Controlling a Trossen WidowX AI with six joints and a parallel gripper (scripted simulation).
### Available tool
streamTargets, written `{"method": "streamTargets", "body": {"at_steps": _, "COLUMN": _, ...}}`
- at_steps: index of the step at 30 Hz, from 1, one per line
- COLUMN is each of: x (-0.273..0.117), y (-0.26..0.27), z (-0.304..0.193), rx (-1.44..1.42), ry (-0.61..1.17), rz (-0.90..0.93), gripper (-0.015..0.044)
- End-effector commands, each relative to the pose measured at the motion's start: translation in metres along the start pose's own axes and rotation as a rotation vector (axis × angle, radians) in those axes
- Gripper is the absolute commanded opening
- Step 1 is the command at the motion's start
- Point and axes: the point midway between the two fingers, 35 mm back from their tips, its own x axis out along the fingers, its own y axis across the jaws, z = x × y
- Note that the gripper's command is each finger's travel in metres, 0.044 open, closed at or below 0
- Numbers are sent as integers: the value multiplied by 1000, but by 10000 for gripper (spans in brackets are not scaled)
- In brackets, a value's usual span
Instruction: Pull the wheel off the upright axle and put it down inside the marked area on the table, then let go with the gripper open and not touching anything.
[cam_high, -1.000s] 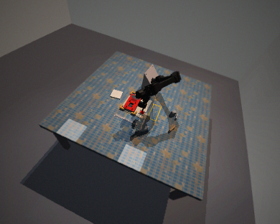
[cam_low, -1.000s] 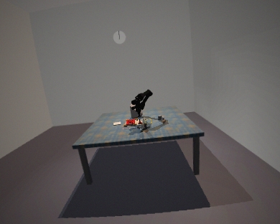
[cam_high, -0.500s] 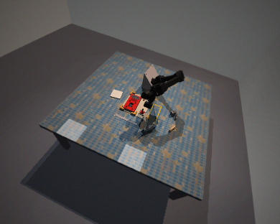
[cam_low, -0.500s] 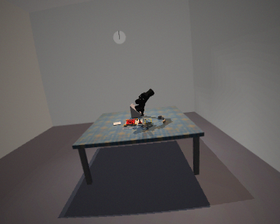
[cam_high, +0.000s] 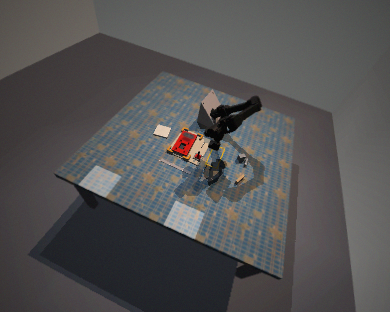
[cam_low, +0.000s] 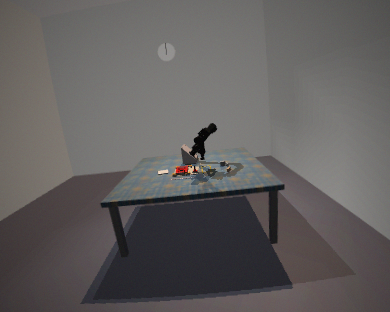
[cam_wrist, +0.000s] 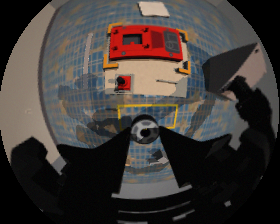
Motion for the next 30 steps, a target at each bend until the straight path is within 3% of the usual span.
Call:
{"method": "streamTargets", "body": {"at_steps": 1, "x": 0, "y": -8, "z": -9, "rx": 7, "ry": 5, "rz": -3, "gripper": 0}}
{"method": "streamTargets", "body": {"at_steps": 14, "x": 5, "y": -23, "z": -25, "rx": 6, "ry": 7, "rz": -3, "gripper": 0}}
{"method": "streamTargets", "body": {"at_steps": 30, "x": 64, "y": -20, "z": -24, "rx": 5, "ry": 3, "rz": -3, "gripper": 0}}
